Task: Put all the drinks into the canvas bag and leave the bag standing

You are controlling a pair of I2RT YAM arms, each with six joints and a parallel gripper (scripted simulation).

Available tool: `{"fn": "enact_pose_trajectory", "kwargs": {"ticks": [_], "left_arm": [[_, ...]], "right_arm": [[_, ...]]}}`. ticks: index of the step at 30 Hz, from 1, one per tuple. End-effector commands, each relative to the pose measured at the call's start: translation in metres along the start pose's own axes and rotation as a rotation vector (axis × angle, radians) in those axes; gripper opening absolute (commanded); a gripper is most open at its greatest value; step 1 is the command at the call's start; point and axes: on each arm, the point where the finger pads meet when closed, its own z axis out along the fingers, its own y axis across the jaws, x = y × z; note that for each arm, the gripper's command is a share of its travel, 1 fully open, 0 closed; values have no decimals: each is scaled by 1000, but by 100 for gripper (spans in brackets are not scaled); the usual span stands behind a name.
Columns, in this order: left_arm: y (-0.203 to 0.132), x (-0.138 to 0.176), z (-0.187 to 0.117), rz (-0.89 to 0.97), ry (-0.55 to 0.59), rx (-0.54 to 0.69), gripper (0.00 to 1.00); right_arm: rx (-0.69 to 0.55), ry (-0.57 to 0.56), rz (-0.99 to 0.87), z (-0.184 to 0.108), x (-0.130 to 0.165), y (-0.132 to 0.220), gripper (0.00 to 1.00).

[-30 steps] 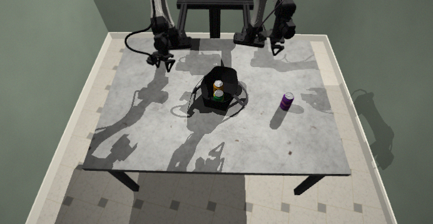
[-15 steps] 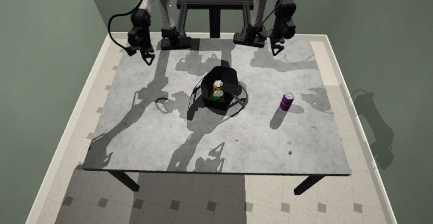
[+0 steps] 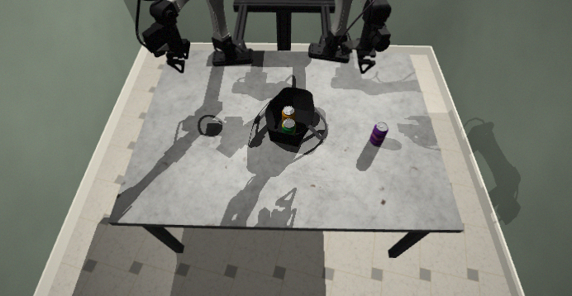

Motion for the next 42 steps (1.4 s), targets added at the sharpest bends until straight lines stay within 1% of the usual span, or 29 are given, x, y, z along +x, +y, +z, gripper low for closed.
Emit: {"fn": "enact_pose_trajectory", "kwargs": {"ticks": [1, 2, 6, 7, 10, 14, 16, 23, 24, 27, 29, 34, 40, 41, 42], "left_arm": [[3, 0, -5, -6, -2, -23, 100], [3, 0, -5, -6, -2, -23, 100], [3, 0, -5, -6, -2, -23, 100], [3, 0, -5, -6, -2, -23, 84], [3, 0, -5, -7, -2, -23, 84], [3, 0, -5, -7, -2, -23, 84], [3, 0, -5, -7, -2, -23, 84], [3, 0, -5, -7, -2, -23, 84], [11, 2, 15, -45, -17, -3, 84], [37, 8, 26, -169, -39, -73, 84], [37, 8, 26, -169, -39, -73, 84], [84, 29, 60, -448, -110, -177, 84], [118, 58, 114, -739, -197, -233, 84], [120, 61, 118, -764, -207, -236, 84], [122, 67, 129, -805, -217, -236, 84]], "right_arm": [[-18, 5, -17, -6, 0, 1, 86], [-63, -58, -18, -15, -11, 7, 86], [-69, -67, -15, -16, -13, 7, 86], [-56, -57, -22, -12, -10, 6, 86], [-45, -49, -33, -7, -5, 3, 86], [-36, -47, -16, -5, -7, -1, 86], [-55, -58, -13, -11, -8, 4, 86], [-14, -31, -2, -5, -1, -5, 86], [-25, -38, -2, -8, -3, -3, 86], [-28, -41, -5, -8, -4, -1, 86], [-28, -41, -5, -8, -4, -1, 86], [-28, -41, -5, -8, -4, -1, 86], [-28, -41, -5, -8, -4, -1, 86], [-28, -41, -5, -8, -4, -1, 86], [-28, -41, -5, -8, -4, -1, 86]]}}
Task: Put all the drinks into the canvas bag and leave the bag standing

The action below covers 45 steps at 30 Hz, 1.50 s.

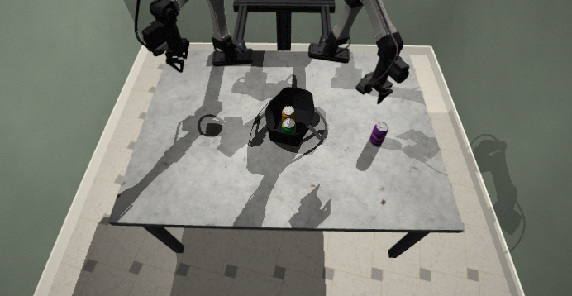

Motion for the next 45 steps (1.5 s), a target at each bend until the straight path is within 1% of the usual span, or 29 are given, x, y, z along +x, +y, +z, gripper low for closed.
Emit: {"fn": "enact_pose_trajectory", "kwargs": {"ticks": [1, 2, 4, 5, 10, 12, 17, 21, 22, 23, 24, 25, 26, 27, 31, 35, 36, 39, 40, 44, 45], "left_arm": [[38, -2, 37, -214, -100, -111, 84], [43, 5, 52, -284, -120, -117, 84], [43, 5, 52, -284, -120, -117, 84], [51, 5, 56, -328, -147, -136, 84], [71, 32, 100, -565, -228, -165, 84], [78, 39, 109, -631, -264, -180, 84], [66, 55, 132, -689, -249, -142, 84], [65, 60, 136, -702, -243, -137, 84], [70, 58, 129, -690, -248, -154, 84], [64, 54, 133, -680, -241, -133, 84], [74, 59, 132, -657, -219, -152, 84], [64, 68, 137, -673, -200, -129, 84], [61, 67, 137, -674, -198, -123, 84], [73, 67, 132, -666, -208, -153, 84], [74, 67, 132, -664, -210, -155, 84], [66, 64, 134, -676, -211, -122, 84], [72, 60, 129, -674, -226, -130, 84], [68, 61, 127, -670, -222, -139, 84], [56, 62, 137, -681, -212, -101, 84], [64, 61, 134, -675, -218, -119, 84], [63, 62, 141, -674, -224, -127, 84]], "right_arm": [[-10, -20, 7, -5, 0, -2, 86], [-10, -20, 7, -5, 0, -2, 86], [-10, -20, 7, -5, 0, -2, 86], [-10, -20, 7, -5, 0, -2, 86], [-10, -20, 7, -5, 0, -2, 86], [-10, -20, 7, -5, 0, -2, 86], [-10, -20, 7, -5, 0, -2, 86], [-10, -20, 7, -5, 0, -2, 86], [-10, -20, 7, -5, 0, -2, 86], [-10, -20, 7, -5, 0, -2, 86], [-10, -20, 7, -5, 0, -2, 86], [-10, -20, 7, -5, 0, -2, 86], [-10, -20, 7, -5, 0, -2, 86], [-10, -20, 7, -5, 0, -2, 86], [-10, -20, 7, -5, 0, -2, 86], [-10, -20, 7, -5, 0, -2, 86], [-10, -20, 7, -5, 0, -2, 86], [-10, -20, 7, -5, 0, -2, 86], [-10, -20, 7, -5, 0, -2, 86], [-10, -20, 7, -5, 0, -2, 86], [-10, -20, 7, -5, 0, -2, 86]]}}
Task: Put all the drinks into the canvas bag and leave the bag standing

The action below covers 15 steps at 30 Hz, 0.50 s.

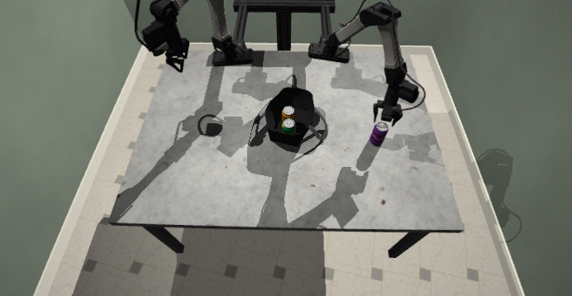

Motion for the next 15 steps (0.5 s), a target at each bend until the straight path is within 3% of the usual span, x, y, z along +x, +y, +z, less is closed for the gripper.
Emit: {"fn": "enact_pose_trajectory", "kwargs": {"ticks": [1, 15], "left_arm": [[-6, 7, 15, -8, 0, 17, 84], [-6, 13, 34, -5, -2, 17, 84]], "right_arm": [[-10, -19, 7, -5, 0, -2, 86], [-10, -19, 7, -5, 0, -2, 86]]}}
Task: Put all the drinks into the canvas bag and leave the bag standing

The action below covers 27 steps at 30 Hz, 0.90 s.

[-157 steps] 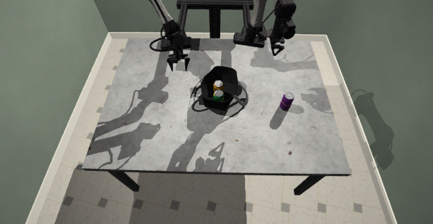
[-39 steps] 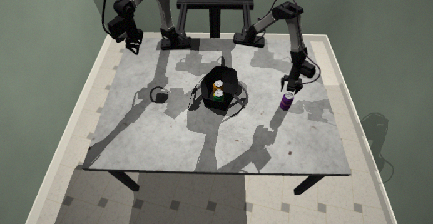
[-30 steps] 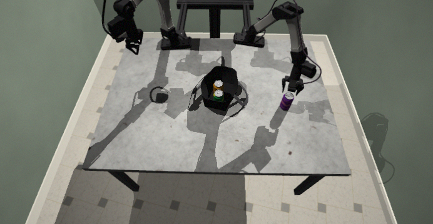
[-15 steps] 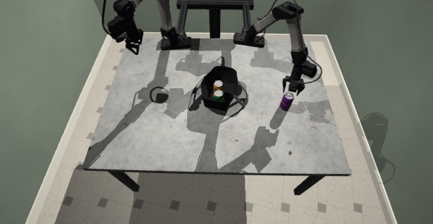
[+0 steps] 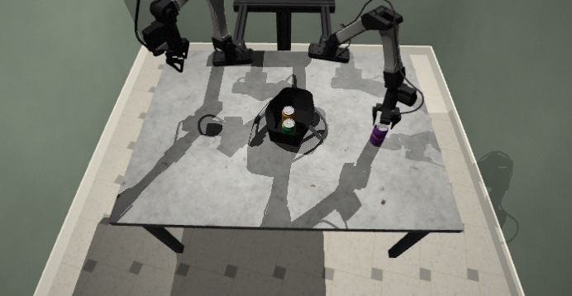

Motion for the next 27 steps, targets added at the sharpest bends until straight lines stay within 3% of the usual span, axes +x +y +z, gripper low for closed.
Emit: {"fn": "enact_pose_trajectory", "kwargs": {"ticks": [1, 27], "left_arm": [[-8, 8, 16, -8, 3, 22, 84], [-4, 19, 49, -5, -2, 18, 84]], "right_arm": [[-10, -19, 7, -5, 0, -2, 86], [-10, -19, 7, -5, 0, -2, 86]]}}
